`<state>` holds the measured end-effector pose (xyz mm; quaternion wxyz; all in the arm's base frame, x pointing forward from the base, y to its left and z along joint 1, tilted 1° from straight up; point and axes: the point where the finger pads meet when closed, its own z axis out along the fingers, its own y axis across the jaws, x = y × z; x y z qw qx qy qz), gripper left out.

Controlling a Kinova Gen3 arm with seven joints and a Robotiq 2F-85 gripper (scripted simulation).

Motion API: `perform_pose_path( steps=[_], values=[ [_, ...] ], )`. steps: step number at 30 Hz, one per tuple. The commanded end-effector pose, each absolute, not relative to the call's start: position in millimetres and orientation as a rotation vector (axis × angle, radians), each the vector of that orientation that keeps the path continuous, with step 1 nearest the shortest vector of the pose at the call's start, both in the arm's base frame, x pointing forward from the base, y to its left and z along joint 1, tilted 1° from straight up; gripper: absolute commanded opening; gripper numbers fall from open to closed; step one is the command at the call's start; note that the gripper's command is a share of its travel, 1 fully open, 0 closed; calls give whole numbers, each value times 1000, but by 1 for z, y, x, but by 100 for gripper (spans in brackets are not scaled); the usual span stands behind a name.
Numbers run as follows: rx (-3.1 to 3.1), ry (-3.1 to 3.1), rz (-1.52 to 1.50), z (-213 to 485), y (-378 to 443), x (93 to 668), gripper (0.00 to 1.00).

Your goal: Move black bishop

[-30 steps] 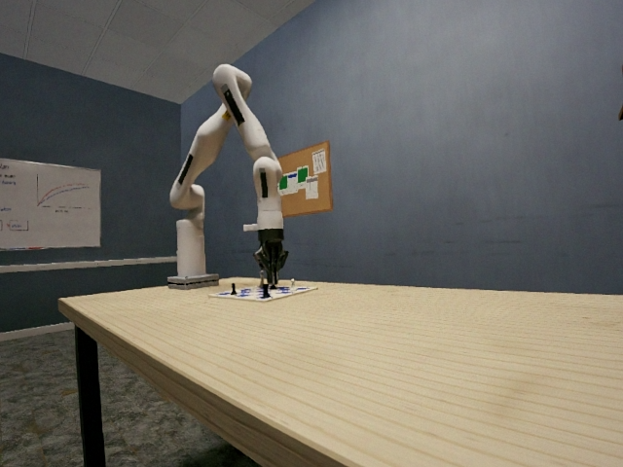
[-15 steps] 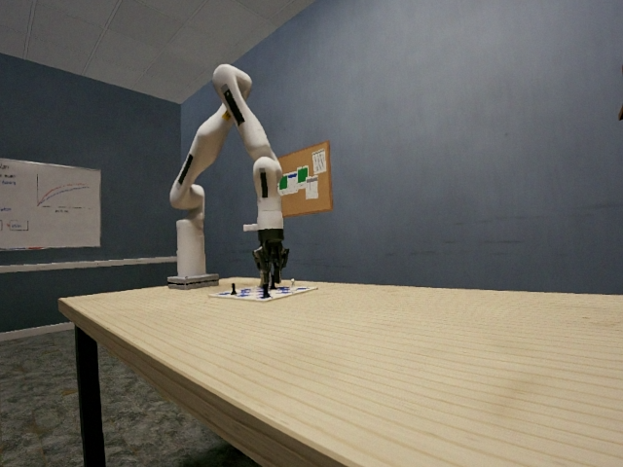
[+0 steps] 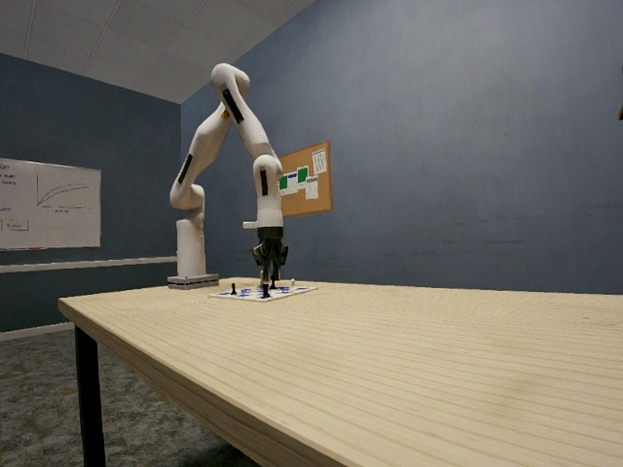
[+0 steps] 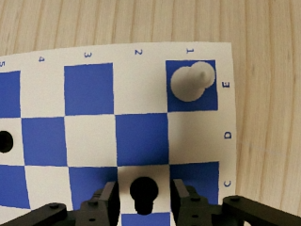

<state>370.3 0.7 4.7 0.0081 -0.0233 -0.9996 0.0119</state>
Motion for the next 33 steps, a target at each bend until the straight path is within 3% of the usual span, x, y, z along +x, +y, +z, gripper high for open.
perform_pose_path(
  steps=[1,25,26,33],
  values=[
    [-78,-3138,36,18,0,375,37],
    [-78,-3138,36,88,2,375,37],
    [-78,-3138,36,88,2,375,100],
    [-78,-3138,36,88,2,375,100]
  ],
)
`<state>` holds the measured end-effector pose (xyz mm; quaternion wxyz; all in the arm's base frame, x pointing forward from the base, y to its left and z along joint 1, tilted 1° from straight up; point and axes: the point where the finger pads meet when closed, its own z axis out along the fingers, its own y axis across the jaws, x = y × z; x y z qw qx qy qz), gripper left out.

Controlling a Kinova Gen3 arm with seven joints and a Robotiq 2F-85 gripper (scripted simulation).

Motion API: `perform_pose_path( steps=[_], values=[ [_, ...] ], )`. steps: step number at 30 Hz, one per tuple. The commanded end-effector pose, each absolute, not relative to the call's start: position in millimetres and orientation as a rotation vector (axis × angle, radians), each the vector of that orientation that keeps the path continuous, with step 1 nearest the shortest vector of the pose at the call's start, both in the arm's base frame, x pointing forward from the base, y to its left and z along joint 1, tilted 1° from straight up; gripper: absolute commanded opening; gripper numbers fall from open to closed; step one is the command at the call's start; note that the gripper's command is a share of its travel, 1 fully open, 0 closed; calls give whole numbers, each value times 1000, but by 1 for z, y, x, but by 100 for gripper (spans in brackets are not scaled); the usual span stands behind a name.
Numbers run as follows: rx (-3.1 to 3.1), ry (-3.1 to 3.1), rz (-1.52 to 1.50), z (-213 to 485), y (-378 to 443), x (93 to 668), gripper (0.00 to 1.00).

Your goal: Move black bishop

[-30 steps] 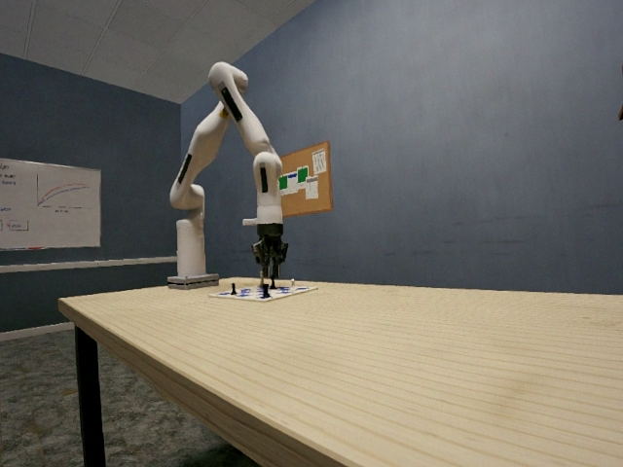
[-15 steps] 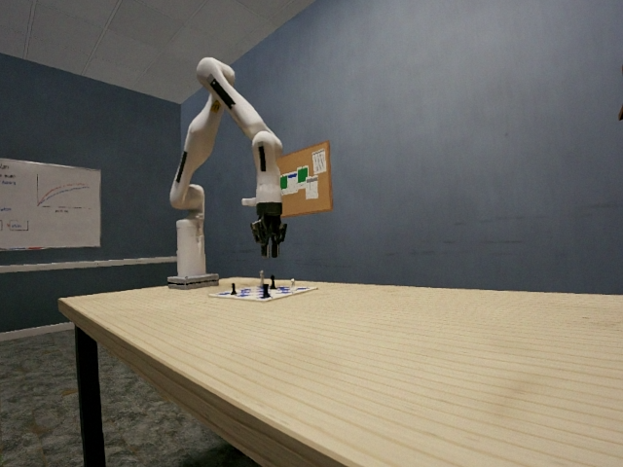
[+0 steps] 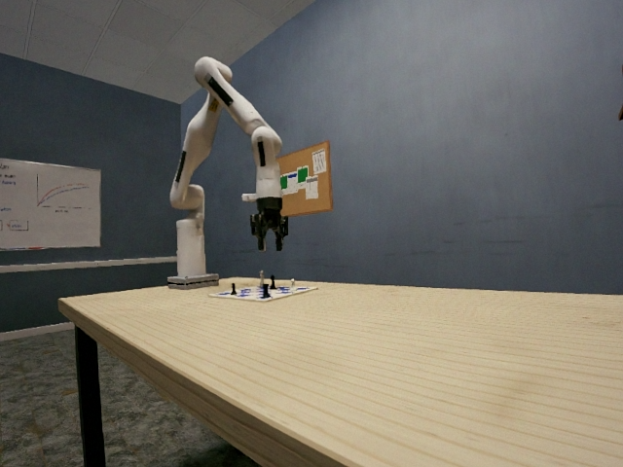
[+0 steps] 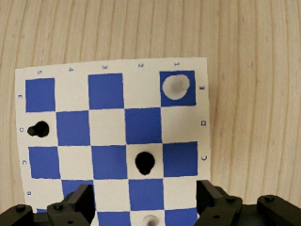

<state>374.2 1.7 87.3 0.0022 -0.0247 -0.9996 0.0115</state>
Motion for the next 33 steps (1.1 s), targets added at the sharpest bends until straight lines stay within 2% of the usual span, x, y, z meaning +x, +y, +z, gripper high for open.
perform_pose_path(
  steps=[1,22,33],
  values=[
    [-78,-3138,36,88,2,375,100],
    [-78,-3138,36,97,2,375,100],
    [-78,-3138,36,140,3,375,100]
  ],
)
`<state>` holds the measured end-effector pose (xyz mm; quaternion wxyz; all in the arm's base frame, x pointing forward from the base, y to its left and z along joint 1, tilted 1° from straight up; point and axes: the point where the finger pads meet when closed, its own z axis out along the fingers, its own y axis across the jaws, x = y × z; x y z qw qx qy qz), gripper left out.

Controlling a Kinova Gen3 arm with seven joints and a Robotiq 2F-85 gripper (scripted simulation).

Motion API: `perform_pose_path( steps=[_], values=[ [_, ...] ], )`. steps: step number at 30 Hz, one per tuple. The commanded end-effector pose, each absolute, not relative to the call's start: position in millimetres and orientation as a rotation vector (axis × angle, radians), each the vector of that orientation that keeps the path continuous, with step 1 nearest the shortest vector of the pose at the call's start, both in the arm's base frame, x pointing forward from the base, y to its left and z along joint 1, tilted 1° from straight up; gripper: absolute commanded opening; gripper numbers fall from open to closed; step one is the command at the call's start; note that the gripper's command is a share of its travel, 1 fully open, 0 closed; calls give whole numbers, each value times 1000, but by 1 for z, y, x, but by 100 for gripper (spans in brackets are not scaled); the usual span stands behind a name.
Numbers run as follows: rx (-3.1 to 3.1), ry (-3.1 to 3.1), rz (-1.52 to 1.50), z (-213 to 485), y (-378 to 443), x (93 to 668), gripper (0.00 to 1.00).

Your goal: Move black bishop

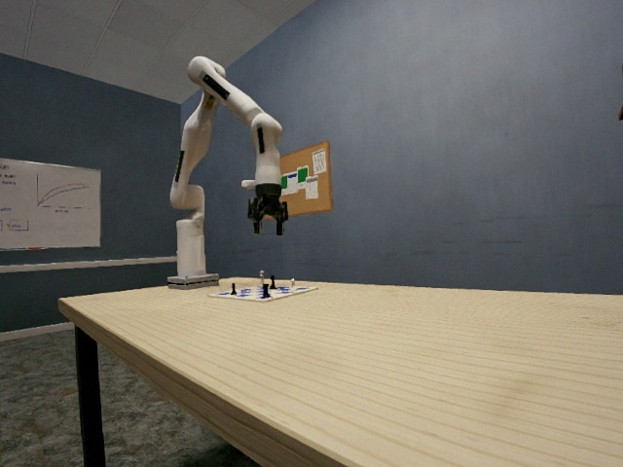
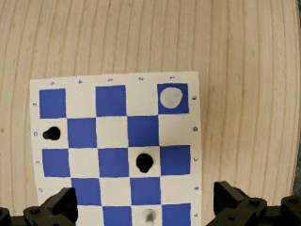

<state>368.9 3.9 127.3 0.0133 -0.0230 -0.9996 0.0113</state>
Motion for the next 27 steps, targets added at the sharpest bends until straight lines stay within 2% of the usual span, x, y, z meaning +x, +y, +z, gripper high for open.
perform_pose_path(
  steps=[1,27],
  values=[
    [-78,-3138,36,144,3,375,100],
    [-78,-3138,36,159,3,375,100]
  ],
)
